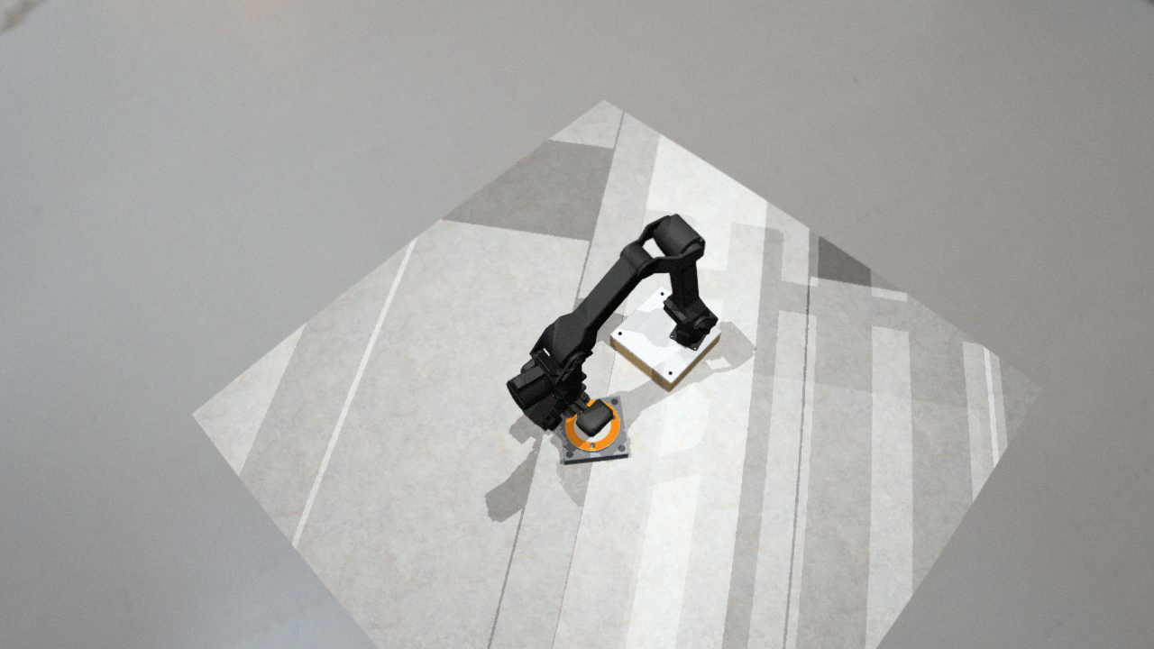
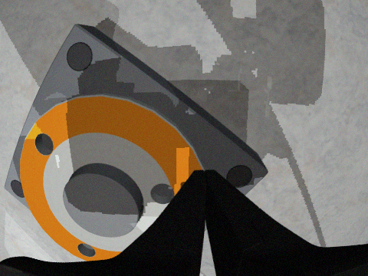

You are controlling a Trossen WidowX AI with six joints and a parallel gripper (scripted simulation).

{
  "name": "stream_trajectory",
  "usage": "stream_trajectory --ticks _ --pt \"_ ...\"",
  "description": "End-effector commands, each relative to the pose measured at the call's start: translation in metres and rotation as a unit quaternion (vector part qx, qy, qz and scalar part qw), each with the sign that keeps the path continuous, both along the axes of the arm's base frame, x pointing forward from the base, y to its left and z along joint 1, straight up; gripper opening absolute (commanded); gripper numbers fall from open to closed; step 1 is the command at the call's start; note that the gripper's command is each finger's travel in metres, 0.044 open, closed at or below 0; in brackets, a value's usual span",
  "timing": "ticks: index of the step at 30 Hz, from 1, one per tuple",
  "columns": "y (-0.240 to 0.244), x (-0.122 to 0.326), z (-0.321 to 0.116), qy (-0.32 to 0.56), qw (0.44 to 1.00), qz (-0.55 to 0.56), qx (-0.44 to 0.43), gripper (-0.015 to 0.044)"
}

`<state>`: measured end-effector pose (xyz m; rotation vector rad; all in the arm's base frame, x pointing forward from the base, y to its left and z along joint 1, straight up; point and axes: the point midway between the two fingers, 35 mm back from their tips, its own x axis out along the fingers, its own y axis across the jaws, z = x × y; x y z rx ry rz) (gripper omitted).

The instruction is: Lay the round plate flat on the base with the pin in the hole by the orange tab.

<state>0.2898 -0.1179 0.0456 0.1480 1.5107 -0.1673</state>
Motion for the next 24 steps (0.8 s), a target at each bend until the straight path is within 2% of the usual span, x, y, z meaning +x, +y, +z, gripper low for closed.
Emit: stream_trajectory --ticks 1,24 --pt "0.0020 -0.0070 -0.0039 0.010 1.000 0.002 0.002 0.0000" --pt "0.0019 -0.0131 -0.0037 0.011 1.000 0.002 0.002 0.0000"
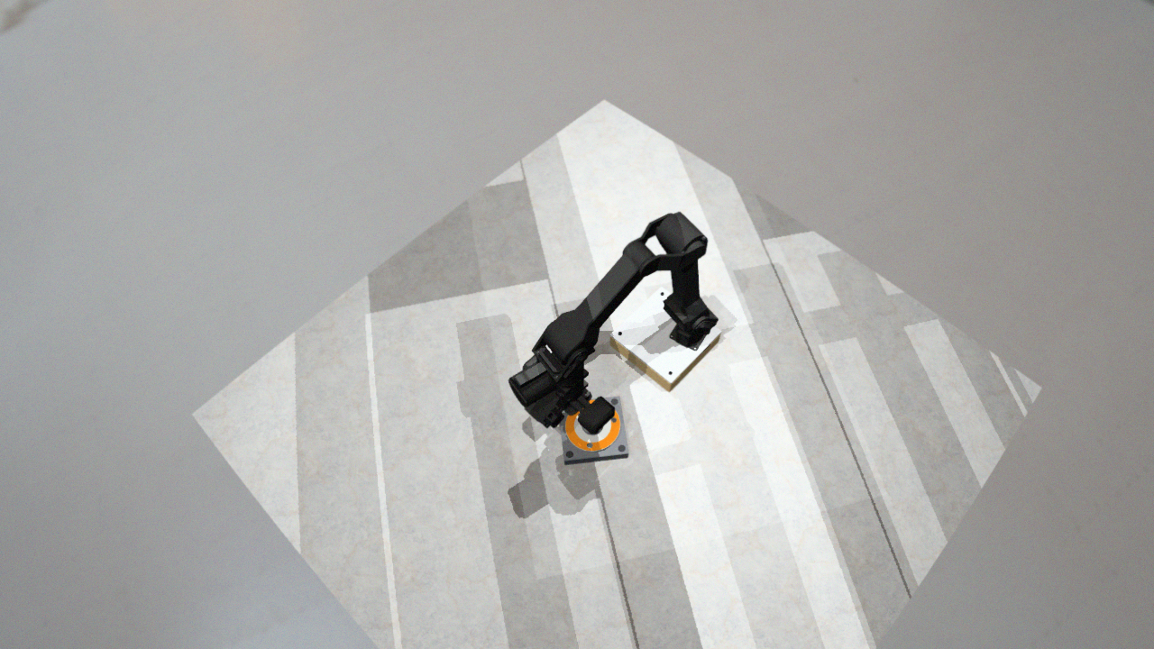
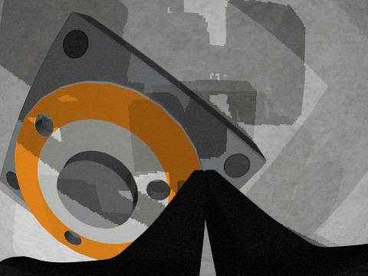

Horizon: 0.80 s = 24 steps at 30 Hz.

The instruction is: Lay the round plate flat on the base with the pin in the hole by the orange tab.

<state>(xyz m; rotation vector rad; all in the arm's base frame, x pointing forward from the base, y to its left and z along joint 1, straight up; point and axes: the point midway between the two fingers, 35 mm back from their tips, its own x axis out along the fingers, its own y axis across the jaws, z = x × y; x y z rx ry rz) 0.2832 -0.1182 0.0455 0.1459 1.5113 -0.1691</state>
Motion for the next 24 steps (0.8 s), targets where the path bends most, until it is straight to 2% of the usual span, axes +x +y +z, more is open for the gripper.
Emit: stream_trajectory --ticks 1,24 --pt "0.0023 -0.0067 -0.0034 0.010 1.000 0.002 0.004 0.0000" --pt "0.0034 -0.0152 -0.0022 0.011 1.000 0.002 0.004 0.0000"
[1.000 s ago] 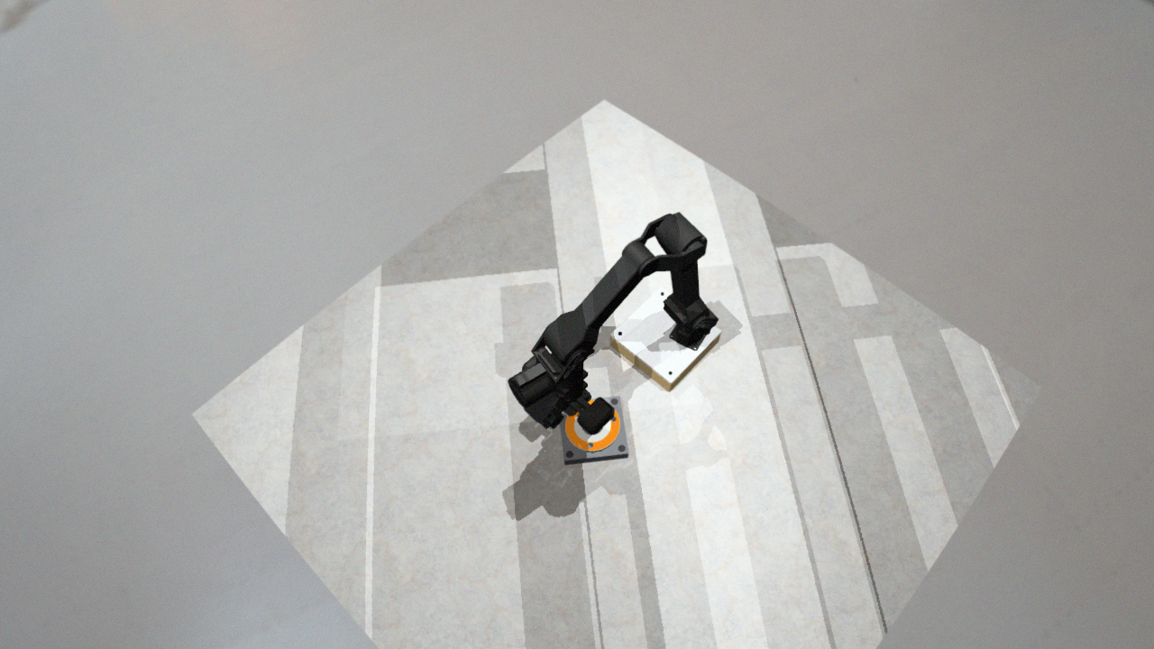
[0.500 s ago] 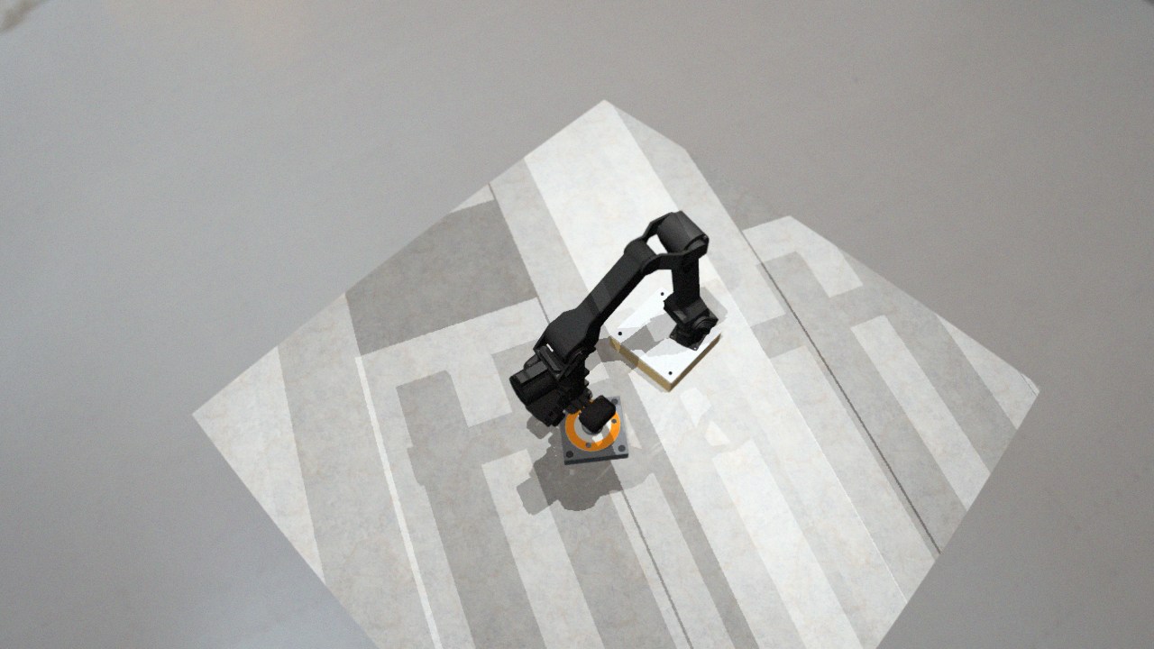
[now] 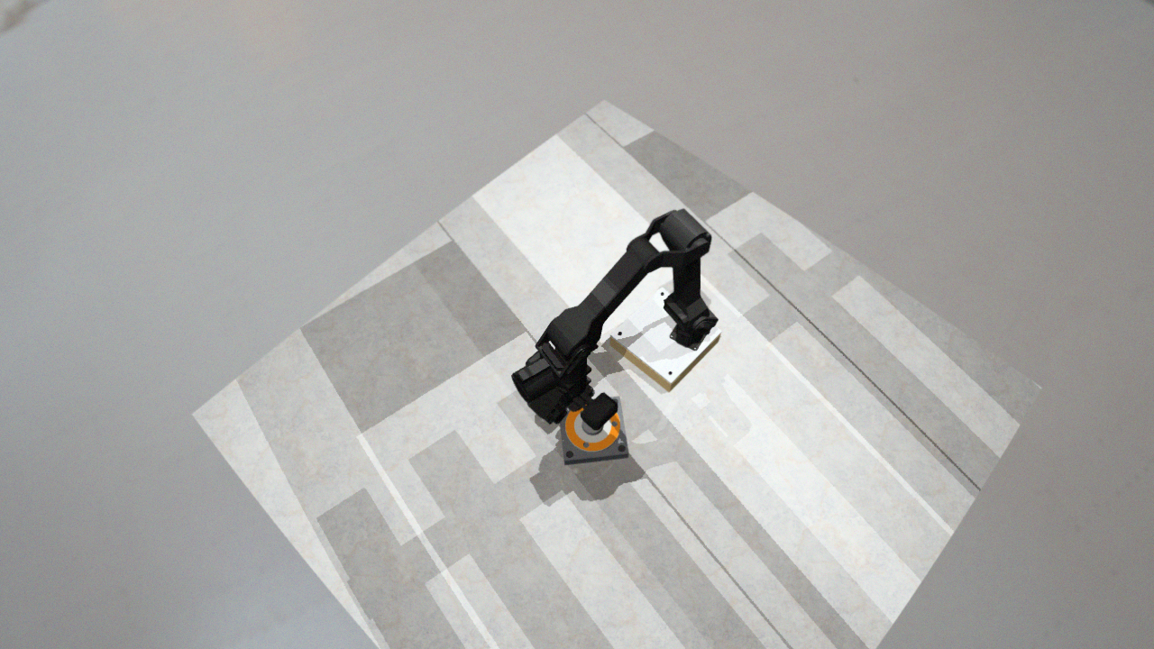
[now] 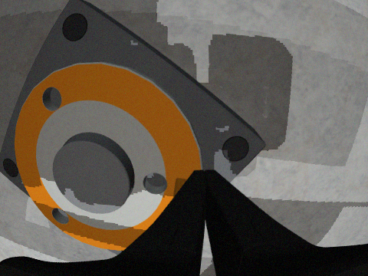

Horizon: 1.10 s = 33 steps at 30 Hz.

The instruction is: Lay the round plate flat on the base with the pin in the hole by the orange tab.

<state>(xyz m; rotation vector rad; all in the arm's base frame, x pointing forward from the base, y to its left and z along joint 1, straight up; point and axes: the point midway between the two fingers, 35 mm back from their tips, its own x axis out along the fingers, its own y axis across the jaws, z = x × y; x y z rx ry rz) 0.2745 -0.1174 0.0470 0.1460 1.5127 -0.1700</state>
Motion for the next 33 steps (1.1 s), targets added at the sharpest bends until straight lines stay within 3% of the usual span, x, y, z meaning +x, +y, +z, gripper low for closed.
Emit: stream_trajectory --ticks 1,33 --pt "0.003 -0.007 -0.004 0.010 1.000 0.002 0.004 0.0000" --pt "0.006 -0.018 -0.003 0.010 1.000 0.002 0.004 0.0000"
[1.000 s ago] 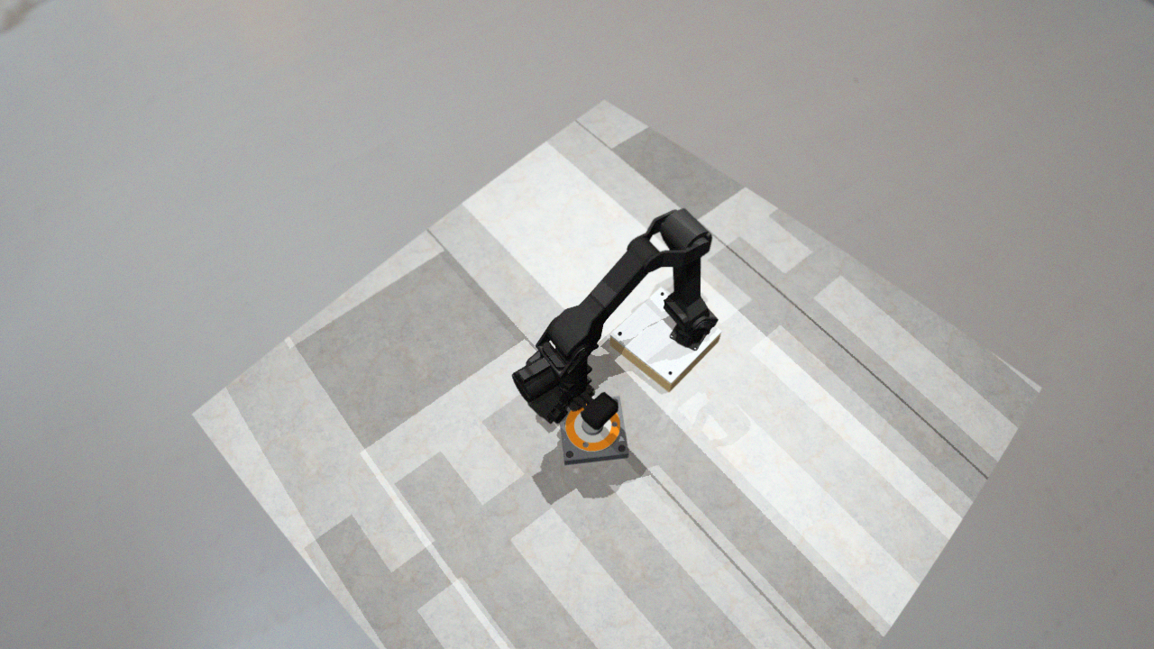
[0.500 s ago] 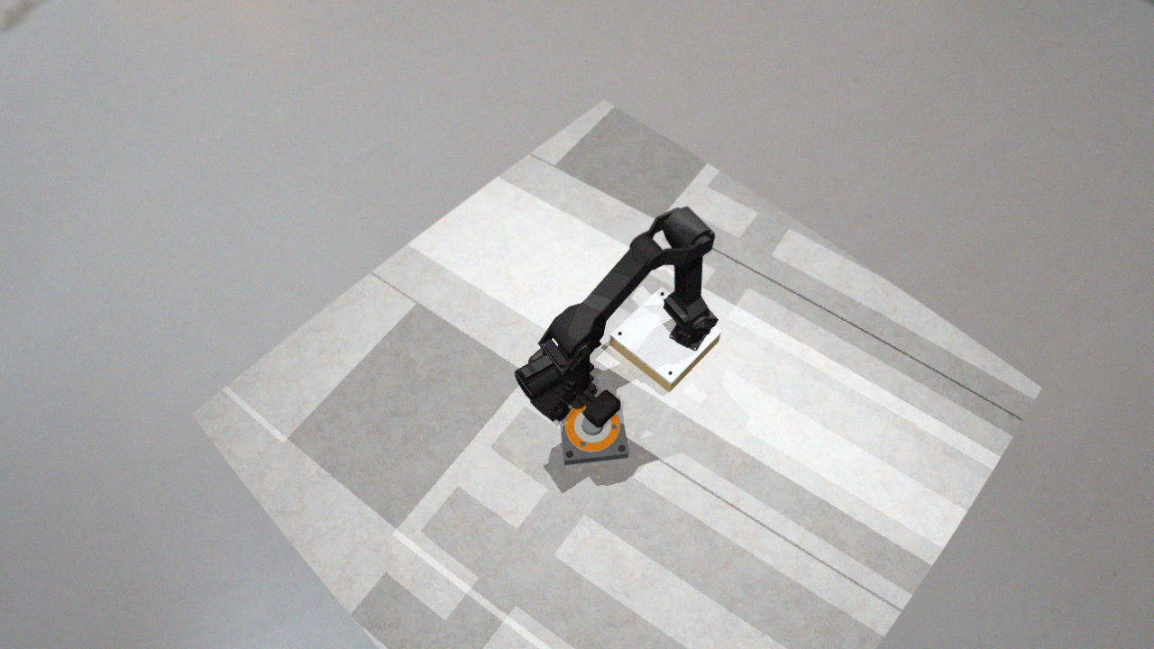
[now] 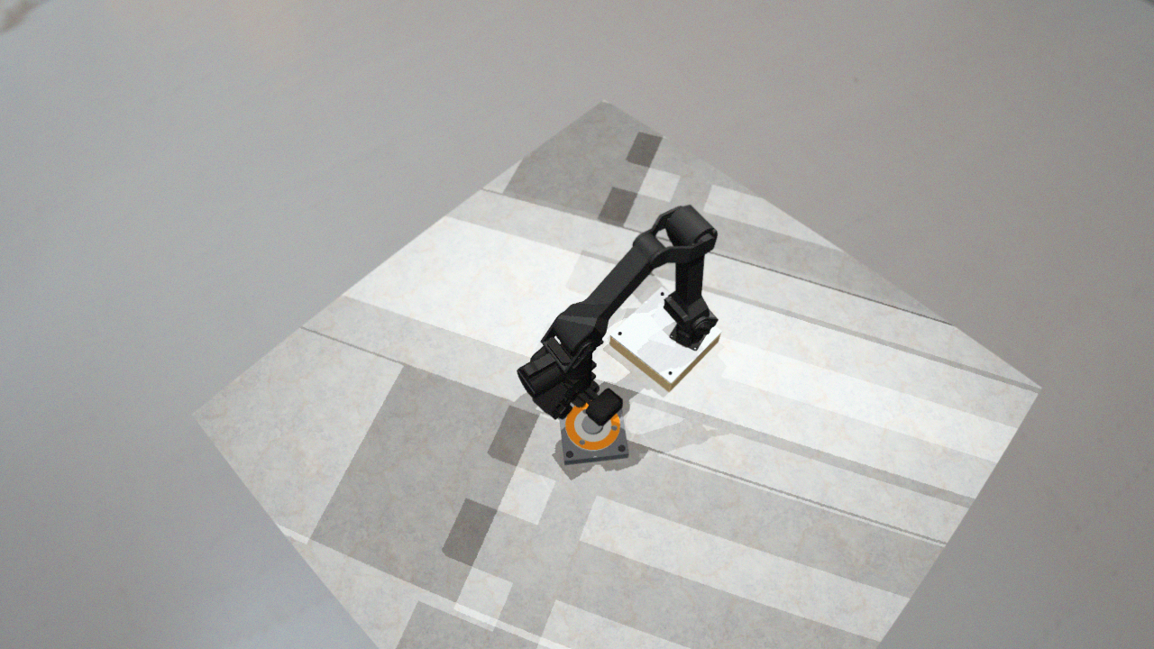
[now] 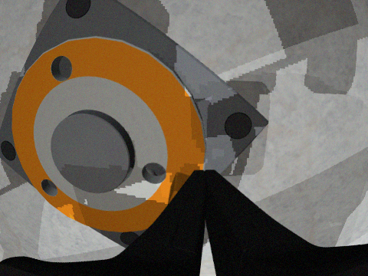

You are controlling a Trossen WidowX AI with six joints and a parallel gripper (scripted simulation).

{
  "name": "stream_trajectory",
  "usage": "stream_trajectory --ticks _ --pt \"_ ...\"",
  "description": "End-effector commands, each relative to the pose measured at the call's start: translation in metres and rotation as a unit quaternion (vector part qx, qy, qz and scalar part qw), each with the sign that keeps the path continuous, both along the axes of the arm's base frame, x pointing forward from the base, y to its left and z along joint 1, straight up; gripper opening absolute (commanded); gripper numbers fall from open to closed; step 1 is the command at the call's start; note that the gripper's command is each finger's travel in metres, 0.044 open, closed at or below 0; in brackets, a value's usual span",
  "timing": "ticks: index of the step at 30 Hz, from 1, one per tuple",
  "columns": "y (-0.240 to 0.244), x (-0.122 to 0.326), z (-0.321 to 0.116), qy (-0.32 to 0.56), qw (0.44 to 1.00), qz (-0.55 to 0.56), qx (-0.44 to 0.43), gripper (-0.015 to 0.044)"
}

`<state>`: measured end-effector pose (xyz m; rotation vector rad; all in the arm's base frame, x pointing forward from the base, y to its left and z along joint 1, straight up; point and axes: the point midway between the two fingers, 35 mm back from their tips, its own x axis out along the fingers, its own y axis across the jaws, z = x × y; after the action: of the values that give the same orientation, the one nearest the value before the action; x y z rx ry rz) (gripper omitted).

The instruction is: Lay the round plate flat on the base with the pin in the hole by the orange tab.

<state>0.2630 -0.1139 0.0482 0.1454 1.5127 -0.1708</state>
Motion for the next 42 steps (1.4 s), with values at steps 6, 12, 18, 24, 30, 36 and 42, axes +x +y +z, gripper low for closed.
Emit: stream_trajectory --ticks 6,12,18,24,30,36,42 --pt "0.0032 -0.0072 -0.0040 0.010 1.000 0.002 0.004 0.0000" --pt "0.0035 -0.0077 -0.0040 0.010 1.000 0.002 0.005 0.0000" --pt "0.0037 -0.0082 -0.0039 0.010 1.000 0.002 0.005 0.0000" --pt "0.0039 -0.0087 -0.0039 0.010 1.000 0.002 0.005 0.0000" --pt "0.0041 -0.0091 -0.0038 0.011 1.000 0.002 0.005 0.0000" --pt "0.0044 -0.0096 -0.0038 0.011 1.000 0.002 0.005 0.0000" --pt "0.0048 -0.0102 -0.0038 0.011 1.000 0.002 0.005 0.0000"
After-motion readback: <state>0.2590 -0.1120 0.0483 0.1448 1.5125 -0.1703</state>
